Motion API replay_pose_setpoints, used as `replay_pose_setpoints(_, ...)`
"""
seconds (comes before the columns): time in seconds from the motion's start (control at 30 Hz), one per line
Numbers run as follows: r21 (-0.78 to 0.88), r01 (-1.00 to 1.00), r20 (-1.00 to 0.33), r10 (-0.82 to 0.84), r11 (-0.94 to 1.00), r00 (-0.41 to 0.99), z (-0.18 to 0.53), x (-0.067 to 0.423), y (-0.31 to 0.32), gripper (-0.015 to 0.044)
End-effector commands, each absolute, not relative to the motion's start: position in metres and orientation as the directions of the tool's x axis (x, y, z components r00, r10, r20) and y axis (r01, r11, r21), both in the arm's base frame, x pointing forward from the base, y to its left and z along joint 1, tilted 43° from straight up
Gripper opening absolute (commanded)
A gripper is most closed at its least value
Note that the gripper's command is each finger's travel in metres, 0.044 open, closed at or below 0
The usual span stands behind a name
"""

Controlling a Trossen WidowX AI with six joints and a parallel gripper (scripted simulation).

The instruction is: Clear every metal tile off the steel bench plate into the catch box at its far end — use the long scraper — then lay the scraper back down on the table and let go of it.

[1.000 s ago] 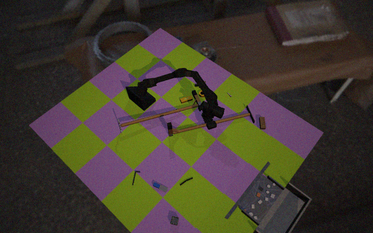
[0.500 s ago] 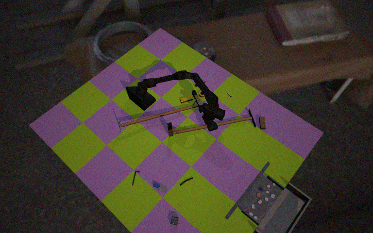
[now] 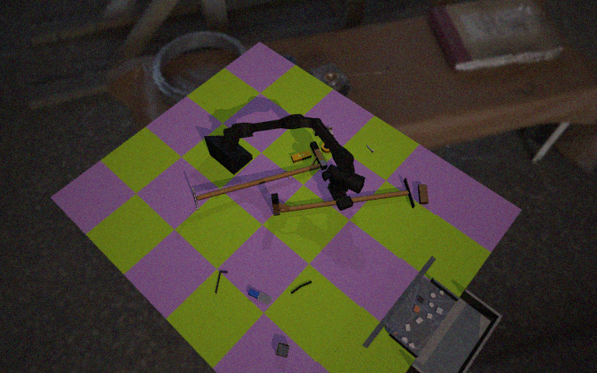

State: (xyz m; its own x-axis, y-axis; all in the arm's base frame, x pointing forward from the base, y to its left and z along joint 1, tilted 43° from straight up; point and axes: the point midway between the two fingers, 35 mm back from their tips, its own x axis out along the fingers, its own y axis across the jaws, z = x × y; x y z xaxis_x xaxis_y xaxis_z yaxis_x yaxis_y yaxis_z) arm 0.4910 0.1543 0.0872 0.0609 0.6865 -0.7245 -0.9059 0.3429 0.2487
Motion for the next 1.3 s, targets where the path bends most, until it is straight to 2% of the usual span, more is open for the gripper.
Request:
replay_pose_setpoints(0.0, 0.251, -0.908, -0.724, 0.687, 0.336, 0.054, 0.081, 0.494, 0.154, 0.0)
replay_pose_setpoints(0.97, 0.232, -0.917, -0.723, 0.688, 0.326, 0.061, 0.068, 0.514, 0.14, 0.0)
replay_pose_setpoints(1.27, 0.206, -0.921, -0.72, 0.688, 0.332, 0.087, 0.096, 0.511, 0.122, 0.0)
